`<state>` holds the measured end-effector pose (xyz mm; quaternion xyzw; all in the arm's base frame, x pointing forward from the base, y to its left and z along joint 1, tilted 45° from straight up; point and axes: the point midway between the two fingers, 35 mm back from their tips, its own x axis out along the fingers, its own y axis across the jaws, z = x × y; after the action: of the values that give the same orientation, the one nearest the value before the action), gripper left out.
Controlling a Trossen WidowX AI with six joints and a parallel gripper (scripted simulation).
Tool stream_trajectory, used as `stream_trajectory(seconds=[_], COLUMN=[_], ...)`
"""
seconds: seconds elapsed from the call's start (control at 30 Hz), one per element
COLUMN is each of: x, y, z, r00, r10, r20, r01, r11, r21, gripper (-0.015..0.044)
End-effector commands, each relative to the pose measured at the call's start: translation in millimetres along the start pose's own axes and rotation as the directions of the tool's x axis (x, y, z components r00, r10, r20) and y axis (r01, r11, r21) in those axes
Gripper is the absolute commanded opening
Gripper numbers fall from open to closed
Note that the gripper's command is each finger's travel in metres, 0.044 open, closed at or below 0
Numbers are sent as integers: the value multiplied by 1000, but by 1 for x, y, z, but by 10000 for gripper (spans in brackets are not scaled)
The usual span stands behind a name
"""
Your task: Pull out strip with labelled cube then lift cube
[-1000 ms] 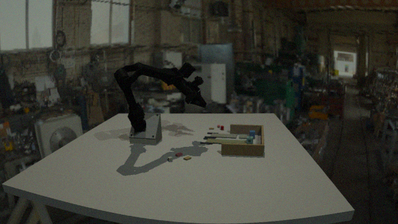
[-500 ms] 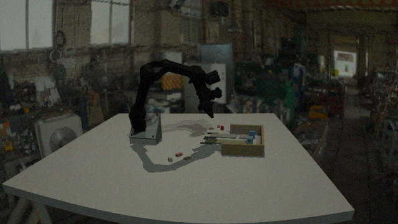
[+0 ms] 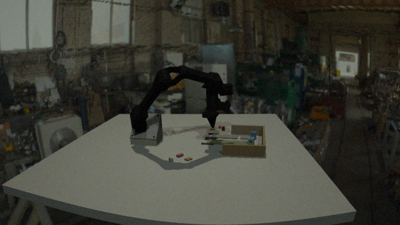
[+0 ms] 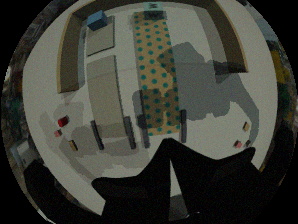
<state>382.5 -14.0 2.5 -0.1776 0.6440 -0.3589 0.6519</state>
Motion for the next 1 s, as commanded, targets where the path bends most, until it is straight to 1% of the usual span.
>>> stream_trajectory(seconds=[0.0,0.97], x=[3,51], y=[0,-2], z=[1,3], r00=[1000,1000], r10=[1,0], r20=[-15,-14], r01=[-1,0], r11=[1000,1000], r21=[10,10], gripper=[0,0])
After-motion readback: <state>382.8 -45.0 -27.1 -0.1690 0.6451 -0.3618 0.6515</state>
